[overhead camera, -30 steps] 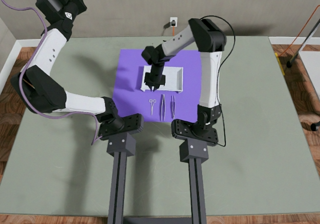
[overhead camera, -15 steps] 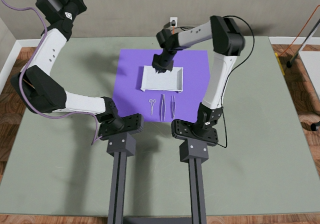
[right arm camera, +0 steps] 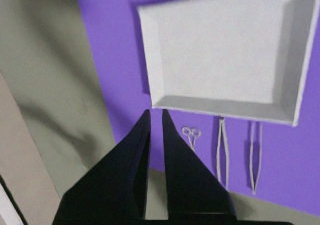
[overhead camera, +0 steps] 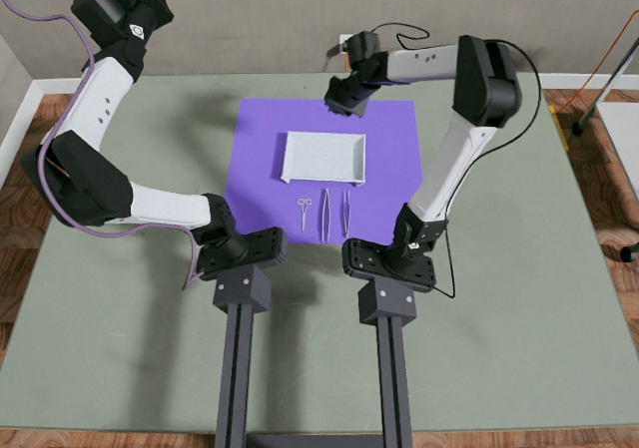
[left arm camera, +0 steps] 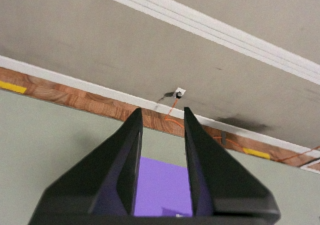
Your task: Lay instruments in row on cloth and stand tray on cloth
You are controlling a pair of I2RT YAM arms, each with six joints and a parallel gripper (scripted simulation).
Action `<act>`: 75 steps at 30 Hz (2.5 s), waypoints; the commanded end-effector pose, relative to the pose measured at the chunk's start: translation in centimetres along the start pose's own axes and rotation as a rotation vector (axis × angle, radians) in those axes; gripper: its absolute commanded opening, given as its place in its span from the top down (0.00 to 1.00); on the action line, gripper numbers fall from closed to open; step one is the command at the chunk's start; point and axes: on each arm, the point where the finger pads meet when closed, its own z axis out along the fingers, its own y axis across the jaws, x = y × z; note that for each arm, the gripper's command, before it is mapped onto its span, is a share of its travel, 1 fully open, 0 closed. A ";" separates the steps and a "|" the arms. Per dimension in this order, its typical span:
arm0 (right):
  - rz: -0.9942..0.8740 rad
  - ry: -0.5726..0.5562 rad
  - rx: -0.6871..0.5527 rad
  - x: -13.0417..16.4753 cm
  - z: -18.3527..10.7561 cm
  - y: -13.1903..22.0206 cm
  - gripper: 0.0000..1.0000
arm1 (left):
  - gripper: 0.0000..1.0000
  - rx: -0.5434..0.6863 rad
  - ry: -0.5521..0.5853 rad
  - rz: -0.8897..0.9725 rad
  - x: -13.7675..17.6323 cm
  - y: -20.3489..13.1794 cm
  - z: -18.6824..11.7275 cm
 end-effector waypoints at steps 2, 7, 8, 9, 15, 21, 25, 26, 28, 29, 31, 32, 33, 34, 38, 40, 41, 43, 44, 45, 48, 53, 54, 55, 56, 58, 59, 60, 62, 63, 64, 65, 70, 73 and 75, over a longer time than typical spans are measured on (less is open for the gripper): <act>-0.009 -0.111 -0.066 -3.3 -2.3 -0.3 0.90 | 0.68 -0.002 0.029 0.006 0.6 -0.2 0.1; -0.006 -0.153 -0.076 -4.5 -3.6 -0.8 0.90 | 0.68 -0.002 0.029 0.006 0.6 -0.2 0.1; -0.005 -0.180 -0.085 -5.3 -4.2 -0.9 0.90 | 0.68 -0.002 0.029 0.006 0.6 -0.2 0.1; -0.004 -0.208 -0.093 -6.2 -5.0 -0.9 0.90 | 0.68 -0.002 0.029 0.006 0.6 -0.2 0.1; -0.008 -0.321 -0.116 -8.9 -8.1 -2.0 0.90 | 0.68 -0.002 0.029 0.006 0.6 -0.2 0.1; -0.014 -0.394 -0.127 -10.5 -10.3 -2.8 0.90 | 0.68 -0.002 0.029 0.006 0.6 -0.2 0.1; -0.017 -0.464 -0.131 -11.9 -12.6 -3.6 0.90 | 0.68 -0.002 0.029 0.006 0.6 -0.2 0.1; -0.018 -0.490 -0.134 -12.5 -13.5 -3.8 0.90 | 0.68 -0.002 0.029 0.006 0.6 -0.2 0.1; -0.020 -0.545 -0.137 -13.7 -15.2 -4.2 0.90 | 0.68 -0.002 0.029 0.006 0.6 -0.2 0.1; -0.023 -0.554 -0.134 -13.6 -15.5 -4.5 0.90 | 0.68 -0.002 0.029 0.006 0.6 -0.2 0.1; -0.029 -0.587 -0.135 -14.0 -16.5 -5.0 0.90 | 0.68 -0.002 0.029 0.006 0.6 -0.2 0.1; -0.032 -0.608 -0.134 -14.3 -17.2 -5.2 0.90 | 0.68 -0.002 0.029 0.006 0.6 -0.2 0.1; -0.035 -0.624 -0.134 -14.5 -17.8 -5.4 0.90 | 0.68 -0.002 0.029 0.006 0.6 -0.2 0.1; -0.038 -0.642 -0.133 -14.7 -18.4 -5.6 0.90 | 0.68 -0.002 0.029 0.006 0.6 -0.2 0.1; -0.043 -0.681 -0.130 -15.3 -19.7 -6.1 0.90 | 0.68 -0.002 0.029 0.006 0.6 -0.2 0.1; -0.049 -0.713 -0.126 -15.5 -20.9 -6.6 0.90 | 0.68 -0.002 0.029 0.006 0.6 -0.2 0.1; -0.049 -0.721 -0.122 -15.6 -21.3 -6.8 0.90 | 0.68 -0.002 0.029 0.006 0.6 -0.2 0.1; -0.054 -0.774 -0.119 -16.3 -23.1 -7.2 0.90 | 0.68 -0.002 0.029 0.006 0.6 -0.2 0.1; -0.057 -0.821 -0.118 -17.1 -24.8 -7.4 0.90 | 0.68 -0.002 0.029 0.006 0.6 -0.2 0.1; -0.061 -0.832 -0.114 -17.0 -25.2 -7.6 0.90 | 0.68 -0.002 0.029 0.006 0.6 -0.2 0.1; -0.073 -0.875 -0.102 -17.0 -26.6 -8.3 0.90 | 0.68 -0.002 0.029 0.006 0.6 -0.2 0.1; -0.094 -0.966 -0.080 -17.3 -29.9 -9.4 0.90 | 0.68 -0.002 0.029 0.006 0.6 -0.2 0.1; -0.094 -0.966 -0.080 -17.3 -29.9 -9.4 0.90 | 0.68 -0.002 0.029 0.006 0.6 -0.2 0.1; -0.094 -0.966 -0.080 -17.3 -29.9 -9.4 0.90 | 0.68 -0.002 0.029 0.006 0.6 -0.2 0.1; -0.099 -0.977 -0.074 -17.5 -30.5 -9.6 0.90 | 0.68 -0.002 0.029 0.006 0.6 -0.2 0.1; -0.103 -1.007 -0.063 -17.2 -31.7 -10.0 0.90 | 0.68 -0.002 0.029 0.006 0.6 -0.2 0.1; -0.107 -1.034 -0.058 -17.3 -32.6 -10.2 0.90 | 0.68 -0.002 0.029 0.006 0.6 -0.2 0.1; -0.112 -1.055 -0.052 -17.4 -33.4 -10.4 0.90 | 0.68 -0.002 0.029 0.006 0.6 -0.2 0.1; -0.122 -1.106 -0.038 -17.5 -35.3 -10.8 0.90 | 0.68 -0.002 0.029 0.006 0.6 -0.2 0.1; -0.125 -1.096 -0.033 -17.1 -34.9 -10.9 0.90 | 0.68 -0.002 0.029 0.006 0.6 -0.2 0.1; -0.128 -1.100 -0.030 -17.1 -35.1 -11.0 0.90 | 0.68 -0.002 0.029 0.006 0.6 -0.2 0.1; -0.127 -1.101 -0.028 -17.0 -35.2 -11.1 0.90 | 0.68 -0.002 0.029 0.006 0.6 -0.2 0.1; -0.114 -1.177 -0.035 -17.8 -38.5 -10.4 0.90 | 0.68 0.014 0.090 0.014 2.9 -0.7 0.5; -0.104 -1.117 -0.016 -17.8 -36.1 -11.1 0.90 | 0.68 -0.007 0.006 0.014 -0.4 0.1 -0.4; -0.107 -1.107 -0.044 -17.9 -35.9 -10.7 0.90 | 0.68 -0.016 -0.004 -0.001 -0.7 0.4 0.1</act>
